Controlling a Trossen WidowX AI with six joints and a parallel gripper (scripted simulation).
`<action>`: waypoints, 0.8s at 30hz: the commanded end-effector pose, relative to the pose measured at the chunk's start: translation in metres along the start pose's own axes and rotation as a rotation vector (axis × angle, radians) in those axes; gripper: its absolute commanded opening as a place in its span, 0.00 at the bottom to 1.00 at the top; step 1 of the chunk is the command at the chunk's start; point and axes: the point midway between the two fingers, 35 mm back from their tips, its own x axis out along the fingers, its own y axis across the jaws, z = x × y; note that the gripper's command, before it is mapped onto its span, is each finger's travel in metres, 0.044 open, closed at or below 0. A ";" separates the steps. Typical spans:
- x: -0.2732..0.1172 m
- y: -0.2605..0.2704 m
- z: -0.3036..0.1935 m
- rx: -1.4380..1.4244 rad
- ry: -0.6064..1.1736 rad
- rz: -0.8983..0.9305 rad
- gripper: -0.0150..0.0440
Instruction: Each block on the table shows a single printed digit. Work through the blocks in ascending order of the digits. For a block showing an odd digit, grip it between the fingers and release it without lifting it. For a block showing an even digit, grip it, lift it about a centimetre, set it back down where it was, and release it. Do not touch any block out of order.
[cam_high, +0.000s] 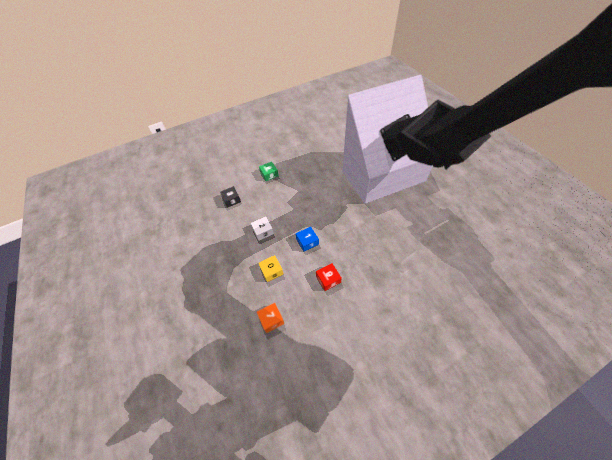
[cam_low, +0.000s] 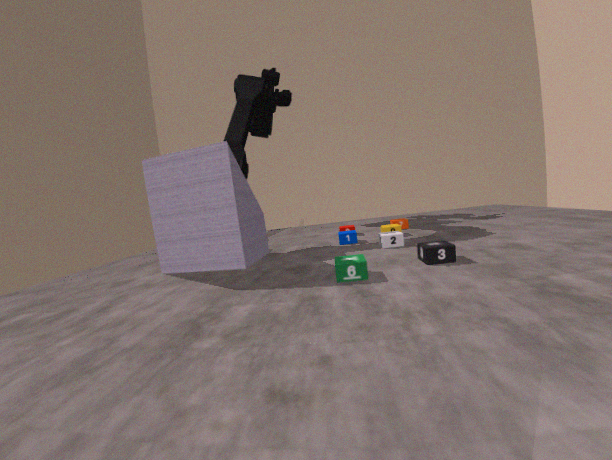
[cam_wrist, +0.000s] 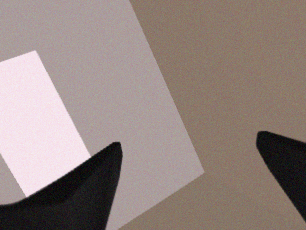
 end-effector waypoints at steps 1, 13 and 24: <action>-0.001 -0.003 0.001 -0.015 0.004 -0.011 0.93; -0.079 -0.133 0.094 -0.753 0.188 -0.543 0.93; -0.163 -0.158 0.238 -1.287 0.306 -0.978 0.93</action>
